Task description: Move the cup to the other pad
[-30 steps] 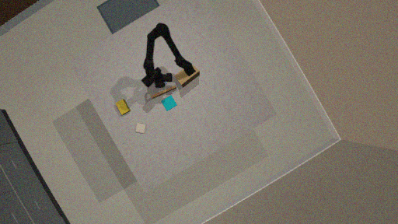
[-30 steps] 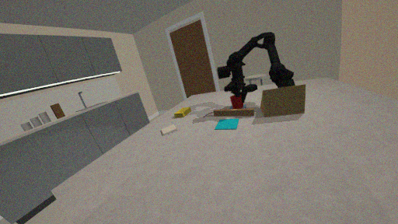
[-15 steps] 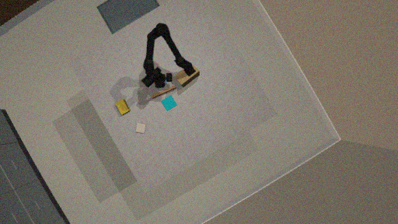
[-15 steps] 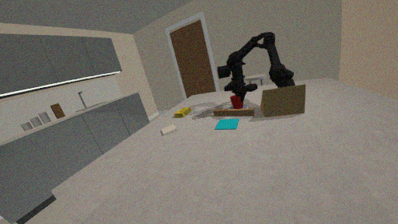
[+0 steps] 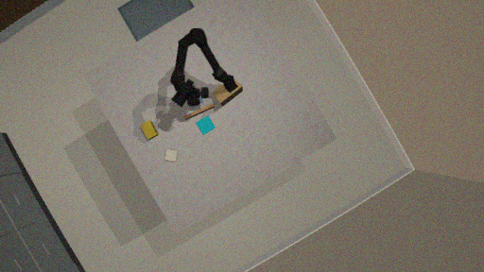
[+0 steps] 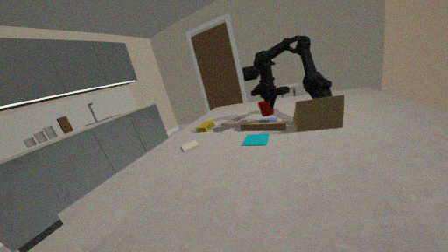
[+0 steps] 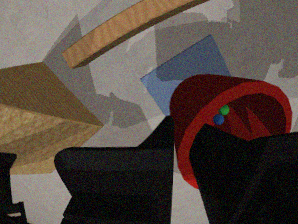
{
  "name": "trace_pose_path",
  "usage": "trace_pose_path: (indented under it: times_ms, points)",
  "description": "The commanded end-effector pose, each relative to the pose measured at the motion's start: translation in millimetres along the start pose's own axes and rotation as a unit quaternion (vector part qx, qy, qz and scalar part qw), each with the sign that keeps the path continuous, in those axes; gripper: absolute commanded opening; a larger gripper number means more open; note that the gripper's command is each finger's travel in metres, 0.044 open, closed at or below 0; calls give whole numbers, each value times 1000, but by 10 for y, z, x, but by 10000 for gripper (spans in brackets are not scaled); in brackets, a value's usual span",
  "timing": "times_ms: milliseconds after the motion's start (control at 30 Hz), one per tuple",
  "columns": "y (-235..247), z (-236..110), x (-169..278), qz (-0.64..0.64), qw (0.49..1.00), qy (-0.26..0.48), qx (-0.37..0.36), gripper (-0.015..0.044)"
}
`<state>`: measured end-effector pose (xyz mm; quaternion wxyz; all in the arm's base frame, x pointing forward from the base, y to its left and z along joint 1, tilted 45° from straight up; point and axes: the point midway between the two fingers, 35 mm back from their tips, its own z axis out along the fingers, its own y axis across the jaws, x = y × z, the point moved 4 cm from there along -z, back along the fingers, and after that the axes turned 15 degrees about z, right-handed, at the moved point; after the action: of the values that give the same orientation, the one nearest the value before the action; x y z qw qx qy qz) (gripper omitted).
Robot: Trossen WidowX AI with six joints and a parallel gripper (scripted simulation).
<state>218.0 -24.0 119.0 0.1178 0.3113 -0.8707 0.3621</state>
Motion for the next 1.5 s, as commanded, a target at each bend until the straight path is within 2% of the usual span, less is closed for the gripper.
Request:
trace_pose_path:
  times_ms: [0, 900, 1467]
  points:
    - [-4, -139, -5, 4, 1000, -2, 0, 0]
    - [28, -167, 11, -1, 1000, 1, 1, 0]
    - [210, -177, -244, 2, 1000, -1, 0, 0]
